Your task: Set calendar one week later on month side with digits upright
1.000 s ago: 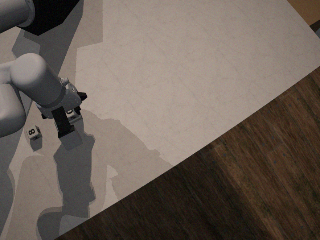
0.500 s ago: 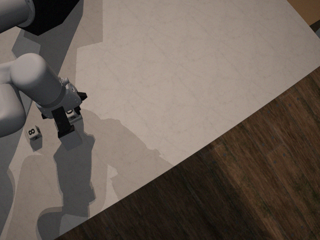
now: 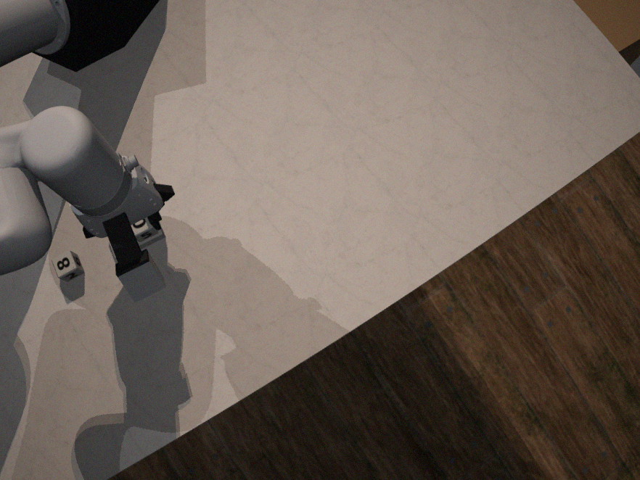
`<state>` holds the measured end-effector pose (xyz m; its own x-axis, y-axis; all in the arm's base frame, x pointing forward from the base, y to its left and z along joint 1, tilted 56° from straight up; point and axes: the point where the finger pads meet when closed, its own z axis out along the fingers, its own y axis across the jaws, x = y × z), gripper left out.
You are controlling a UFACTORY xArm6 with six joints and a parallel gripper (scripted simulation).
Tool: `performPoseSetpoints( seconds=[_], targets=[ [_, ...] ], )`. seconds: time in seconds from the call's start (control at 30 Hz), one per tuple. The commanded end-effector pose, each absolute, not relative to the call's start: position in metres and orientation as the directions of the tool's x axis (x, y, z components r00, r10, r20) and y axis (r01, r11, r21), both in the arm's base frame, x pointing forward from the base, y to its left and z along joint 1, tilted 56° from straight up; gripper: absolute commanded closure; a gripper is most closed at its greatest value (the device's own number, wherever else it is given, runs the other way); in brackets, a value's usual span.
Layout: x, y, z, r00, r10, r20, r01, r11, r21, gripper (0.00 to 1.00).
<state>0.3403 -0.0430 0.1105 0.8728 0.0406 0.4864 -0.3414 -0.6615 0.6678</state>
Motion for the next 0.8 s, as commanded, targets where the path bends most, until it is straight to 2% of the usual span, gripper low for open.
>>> performPoseSetpoints(
  seconds=[0.0,0.53,0.57,0.73,0.77],
  targets=[
    [0.3409,-0.0423,0.1109,0.872,0.041,0.488,-0.342,-0.663,0.667,0.71],
    [0.3409,-0.0423,0.1109,0.872,0.041,0.488,-0.342,-0.663,0.667,0.71],
    [0.3409,-0.0423,0.1109,0.872,0.041,0.488,-0.342,-0.663,0.667,0.67],
    [0.3409,-0.0423,0.1109,0.872,0.041,0.488,-0.342,-0.663,0.667,0.63],
    [0.3409,-0.0423,0.1109,0.872,0.041,0.488,-0.342,-0.663,0.667,0.59]
  ],
)
